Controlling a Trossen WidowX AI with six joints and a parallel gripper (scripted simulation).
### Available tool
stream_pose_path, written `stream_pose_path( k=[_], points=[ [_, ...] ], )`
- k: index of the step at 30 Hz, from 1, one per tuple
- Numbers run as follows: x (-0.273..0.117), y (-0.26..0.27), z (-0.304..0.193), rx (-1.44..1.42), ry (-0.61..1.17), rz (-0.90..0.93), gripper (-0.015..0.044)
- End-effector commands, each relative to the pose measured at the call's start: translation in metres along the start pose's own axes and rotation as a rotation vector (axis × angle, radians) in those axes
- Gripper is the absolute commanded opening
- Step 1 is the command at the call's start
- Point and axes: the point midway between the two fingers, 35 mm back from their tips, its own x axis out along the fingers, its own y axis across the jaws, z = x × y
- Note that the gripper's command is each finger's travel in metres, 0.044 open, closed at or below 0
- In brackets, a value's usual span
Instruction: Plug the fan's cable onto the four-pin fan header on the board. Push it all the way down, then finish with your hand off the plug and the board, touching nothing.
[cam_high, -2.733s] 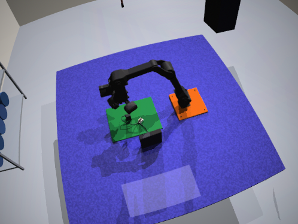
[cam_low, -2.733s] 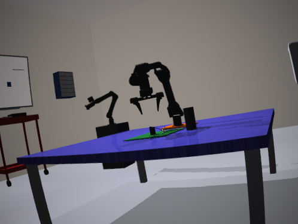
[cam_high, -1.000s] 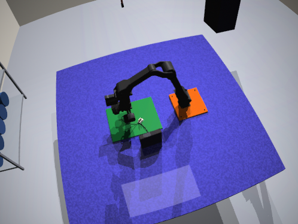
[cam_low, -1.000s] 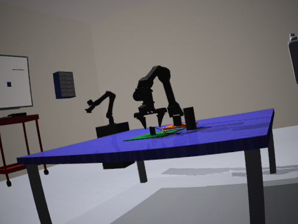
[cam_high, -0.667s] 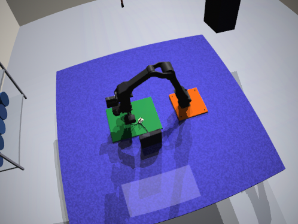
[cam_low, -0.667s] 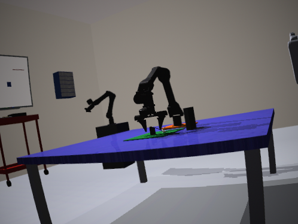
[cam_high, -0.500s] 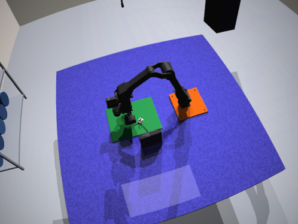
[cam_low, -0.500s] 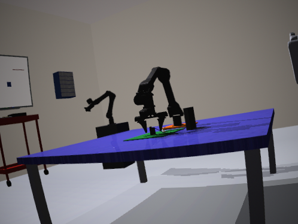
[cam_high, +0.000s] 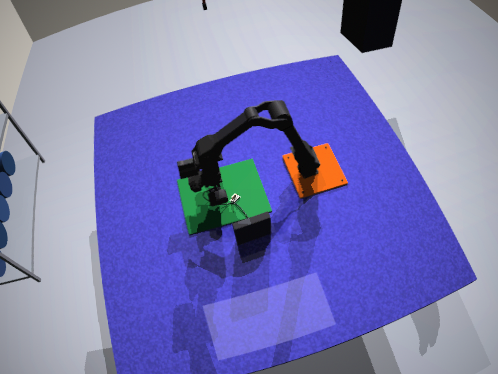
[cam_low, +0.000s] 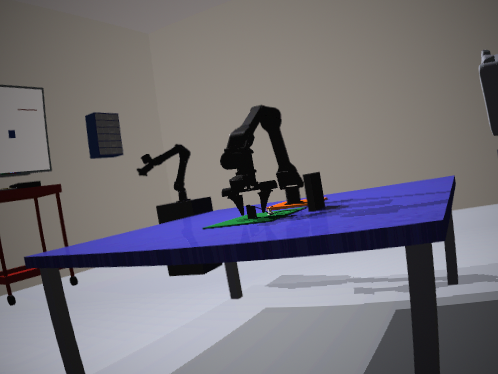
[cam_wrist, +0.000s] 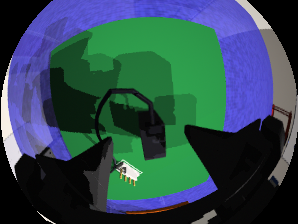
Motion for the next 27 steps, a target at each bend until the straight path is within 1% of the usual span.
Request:
stream_pose_path(
  k=[1,27],
  points=[
    [-0.0003,0.0,0.0001,0.0,-0.001,0.0,0.0353],
    [-0.0003,0.0,0.0001,0.0,-0.001,0.0,0.018]
  ],
)
